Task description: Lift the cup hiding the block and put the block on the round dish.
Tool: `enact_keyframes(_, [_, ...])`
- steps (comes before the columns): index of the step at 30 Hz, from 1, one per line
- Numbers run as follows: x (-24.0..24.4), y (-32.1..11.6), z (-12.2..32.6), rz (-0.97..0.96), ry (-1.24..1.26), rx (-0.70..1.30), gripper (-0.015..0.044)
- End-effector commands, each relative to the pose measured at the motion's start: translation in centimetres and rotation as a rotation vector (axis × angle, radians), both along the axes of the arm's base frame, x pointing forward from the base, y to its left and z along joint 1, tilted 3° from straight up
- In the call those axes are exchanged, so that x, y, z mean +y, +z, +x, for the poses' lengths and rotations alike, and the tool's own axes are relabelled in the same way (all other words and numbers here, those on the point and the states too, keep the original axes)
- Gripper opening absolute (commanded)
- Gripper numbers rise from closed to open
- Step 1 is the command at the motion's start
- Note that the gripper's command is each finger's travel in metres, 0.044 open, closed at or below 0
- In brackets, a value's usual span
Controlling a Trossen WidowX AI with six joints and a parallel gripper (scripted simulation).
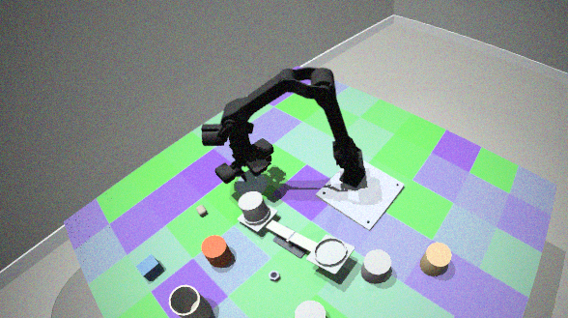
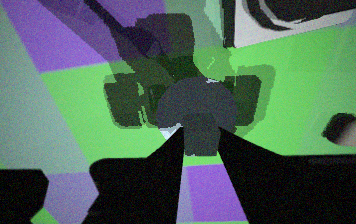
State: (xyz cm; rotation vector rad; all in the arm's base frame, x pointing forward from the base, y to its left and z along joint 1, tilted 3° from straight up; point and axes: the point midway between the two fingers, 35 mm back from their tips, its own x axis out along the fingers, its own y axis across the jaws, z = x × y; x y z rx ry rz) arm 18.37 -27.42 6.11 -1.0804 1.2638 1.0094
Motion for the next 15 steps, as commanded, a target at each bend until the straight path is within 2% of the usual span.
enact_keyframes(1, [0.1,-0.5,0.0,0.005,0.000,-0.002,0.0000])
enact_keyframes(11, [0.1,-2.0,0.1,0.005,0.000,-0.002,0.0000])
enact_keyframes(15, [-0.1,-1.5,0.1,-0.002,0.002,-0.001,0.0105])
